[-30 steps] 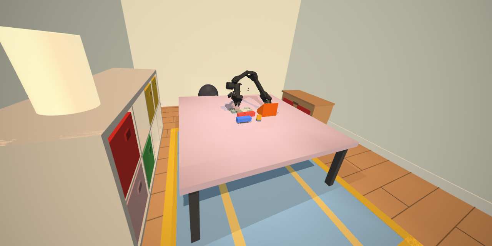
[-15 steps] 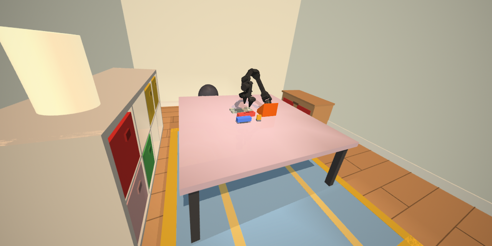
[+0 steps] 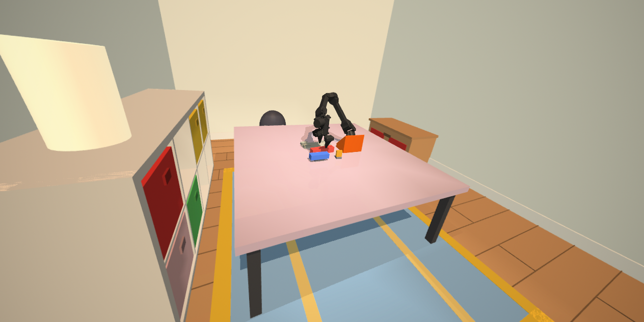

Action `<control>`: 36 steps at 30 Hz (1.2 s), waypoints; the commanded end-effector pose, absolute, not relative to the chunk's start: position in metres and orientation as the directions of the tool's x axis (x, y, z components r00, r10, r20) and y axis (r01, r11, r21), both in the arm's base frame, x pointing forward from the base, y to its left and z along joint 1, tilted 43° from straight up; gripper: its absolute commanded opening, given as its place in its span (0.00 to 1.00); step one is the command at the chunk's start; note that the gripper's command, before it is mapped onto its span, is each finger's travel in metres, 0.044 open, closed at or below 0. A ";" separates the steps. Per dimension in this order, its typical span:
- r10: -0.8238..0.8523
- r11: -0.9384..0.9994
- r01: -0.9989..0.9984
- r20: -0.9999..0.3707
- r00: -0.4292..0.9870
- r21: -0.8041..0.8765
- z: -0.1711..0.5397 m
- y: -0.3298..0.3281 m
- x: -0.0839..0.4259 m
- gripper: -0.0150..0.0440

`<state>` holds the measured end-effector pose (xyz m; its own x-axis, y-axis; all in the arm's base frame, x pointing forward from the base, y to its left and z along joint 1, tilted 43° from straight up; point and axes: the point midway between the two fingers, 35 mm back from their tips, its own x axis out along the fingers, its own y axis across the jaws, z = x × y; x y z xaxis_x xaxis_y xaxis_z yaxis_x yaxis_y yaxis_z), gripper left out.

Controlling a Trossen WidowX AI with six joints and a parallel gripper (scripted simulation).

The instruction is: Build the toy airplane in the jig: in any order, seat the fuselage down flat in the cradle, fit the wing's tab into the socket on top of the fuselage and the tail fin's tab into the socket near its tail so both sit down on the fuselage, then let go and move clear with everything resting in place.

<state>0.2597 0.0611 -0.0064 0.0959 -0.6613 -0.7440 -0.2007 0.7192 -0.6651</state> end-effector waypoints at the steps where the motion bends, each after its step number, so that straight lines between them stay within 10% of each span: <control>1: -0.664 0.715 -0.206 -0.742 0.097 -0.668 -0.011 0.057 0.259 1.00; 30: -0.666 0.714 -0.206 -0.740 0.098 -0.670 -0.043 0.027 0.263 1.00; 36: -0.666 0.714 -0.206 -0.740 0.098 -0.670 -0.043 0.027 0.263 0.73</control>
<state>0.2638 0.0281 -0.0424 0.0972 -0.6634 -0.7419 -0.2014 0.7169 -0.6675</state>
